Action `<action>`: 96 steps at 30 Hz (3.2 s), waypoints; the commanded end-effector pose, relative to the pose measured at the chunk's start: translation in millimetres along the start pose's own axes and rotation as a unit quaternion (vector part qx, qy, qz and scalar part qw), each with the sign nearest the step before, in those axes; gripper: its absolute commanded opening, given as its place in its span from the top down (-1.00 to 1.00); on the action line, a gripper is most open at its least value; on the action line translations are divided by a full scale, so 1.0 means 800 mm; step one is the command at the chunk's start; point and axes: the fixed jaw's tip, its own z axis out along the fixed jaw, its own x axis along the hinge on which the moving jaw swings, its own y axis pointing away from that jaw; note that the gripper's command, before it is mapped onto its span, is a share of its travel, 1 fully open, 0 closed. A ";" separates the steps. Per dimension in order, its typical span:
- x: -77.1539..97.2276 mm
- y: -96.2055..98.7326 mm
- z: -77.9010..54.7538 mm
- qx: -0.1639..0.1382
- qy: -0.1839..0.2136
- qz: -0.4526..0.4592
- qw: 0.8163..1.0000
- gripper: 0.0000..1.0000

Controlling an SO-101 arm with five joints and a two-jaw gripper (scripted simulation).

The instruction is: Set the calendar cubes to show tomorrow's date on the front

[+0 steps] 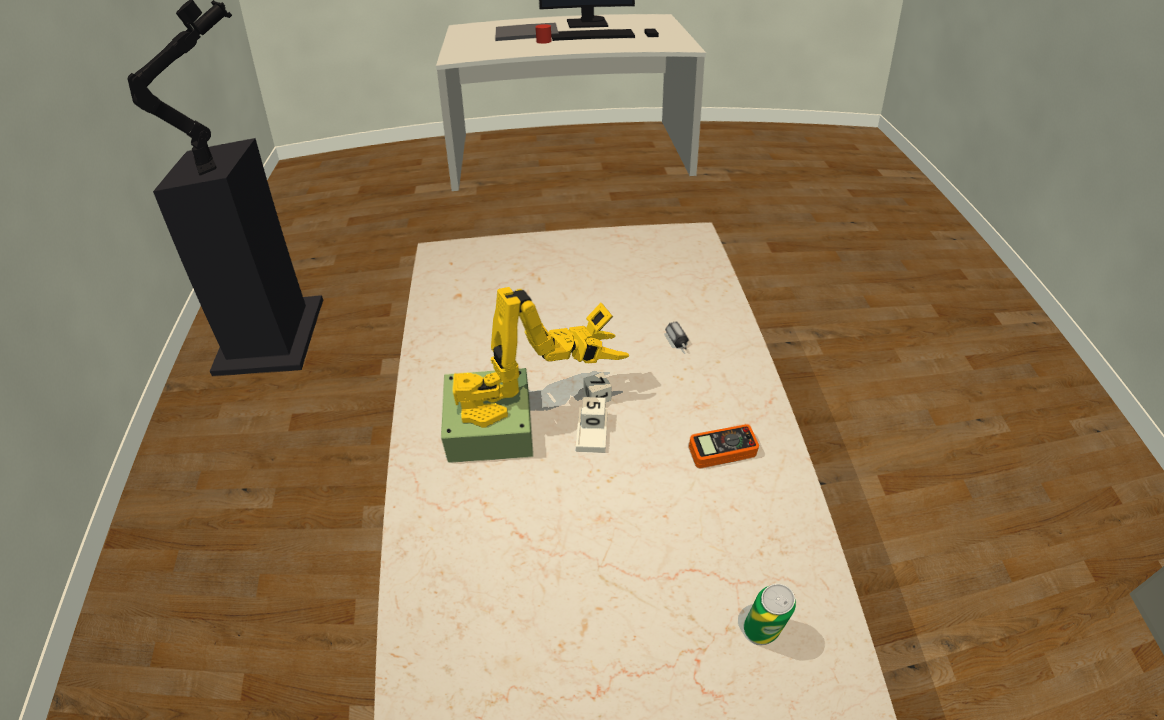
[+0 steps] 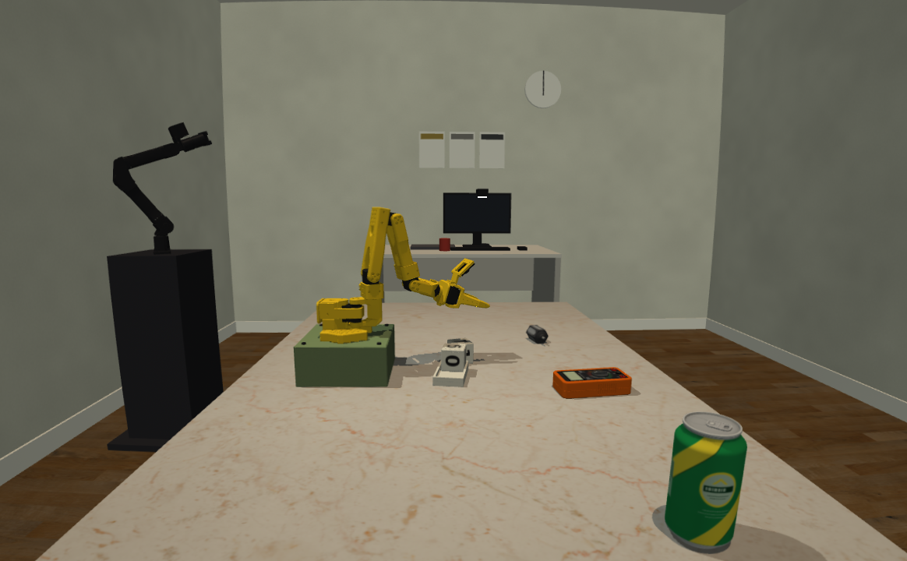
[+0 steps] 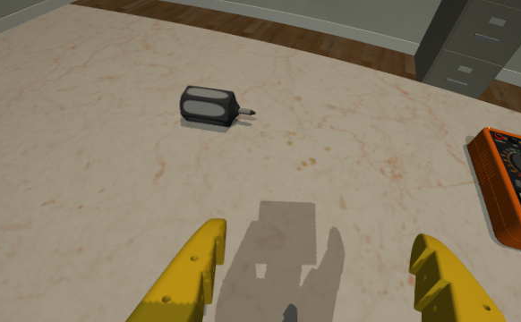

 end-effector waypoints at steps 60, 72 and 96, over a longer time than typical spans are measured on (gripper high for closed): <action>-0.028 0.005 -0.014 0.021 0.280 0.023 0.959 0.30; 0.002 0.002 -0.016 0.026 0.337 0.021 0.941 0.30; 0.079 -0.001 -0.033 0.045 0.549 0.021 0.835 0.30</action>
